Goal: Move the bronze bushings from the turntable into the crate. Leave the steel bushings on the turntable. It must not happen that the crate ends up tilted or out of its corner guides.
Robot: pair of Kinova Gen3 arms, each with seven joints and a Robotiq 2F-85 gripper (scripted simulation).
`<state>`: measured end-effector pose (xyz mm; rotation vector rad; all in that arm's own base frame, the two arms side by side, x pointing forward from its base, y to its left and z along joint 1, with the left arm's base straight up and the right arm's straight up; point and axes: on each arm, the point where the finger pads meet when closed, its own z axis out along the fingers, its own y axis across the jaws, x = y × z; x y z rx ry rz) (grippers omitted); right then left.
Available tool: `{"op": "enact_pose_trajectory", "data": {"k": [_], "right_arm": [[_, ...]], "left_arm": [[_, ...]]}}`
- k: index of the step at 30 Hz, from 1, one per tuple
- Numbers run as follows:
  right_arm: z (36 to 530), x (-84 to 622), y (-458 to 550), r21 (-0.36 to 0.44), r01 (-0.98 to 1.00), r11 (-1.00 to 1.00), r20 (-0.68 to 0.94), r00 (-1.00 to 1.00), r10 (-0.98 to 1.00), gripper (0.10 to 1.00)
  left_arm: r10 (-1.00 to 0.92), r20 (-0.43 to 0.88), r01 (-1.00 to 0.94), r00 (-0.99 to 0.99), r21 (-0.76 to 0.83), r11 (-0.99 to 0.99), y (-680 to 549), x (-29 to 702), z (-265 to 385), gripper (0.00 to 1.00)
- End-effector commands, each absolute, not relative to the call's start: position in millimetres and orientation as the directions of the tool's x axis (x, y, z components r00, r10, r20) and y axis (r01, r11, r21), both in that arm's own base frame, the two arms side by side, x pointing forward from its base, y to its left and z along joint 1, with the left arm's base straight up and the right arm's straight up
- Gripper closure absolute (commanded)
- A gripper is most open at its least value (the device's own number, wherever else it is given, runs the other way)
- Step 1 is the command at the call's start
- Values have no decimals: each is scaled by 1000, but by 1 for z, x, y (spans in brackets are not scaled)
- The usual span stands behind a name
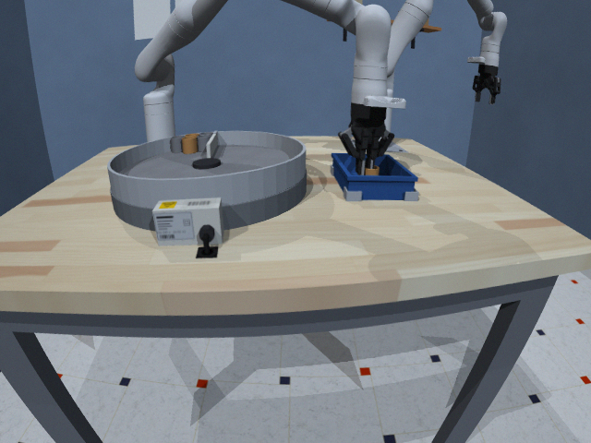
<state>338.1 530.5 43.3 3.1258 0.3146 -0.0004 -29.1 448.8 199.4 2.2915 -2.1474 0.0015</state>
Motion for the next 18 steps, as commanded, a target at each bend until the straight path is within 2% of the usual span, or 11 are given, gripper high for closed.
{"op": "enact_pose_trajectory", "data": {"k": [1, 10, 18], "right_arm": [[45, 339, 531, -2, 199, -980, 2, 980, 199, 877], [50, 339, 531, -2, 199, -980, 2, 980, 199, 877], [80, 338, 531, -2, 199, -980, 2, 980, 199, 877]], "left_arm": [[-998, 0, -998, 65, 0, -65, 449, -29, 200, 1], [-998, 0, -998, 65, 0, -65, 449, -29, 200, 1], [-998, 0, -998, 65, 0, -65, 449, -29, 200, 1]]}}
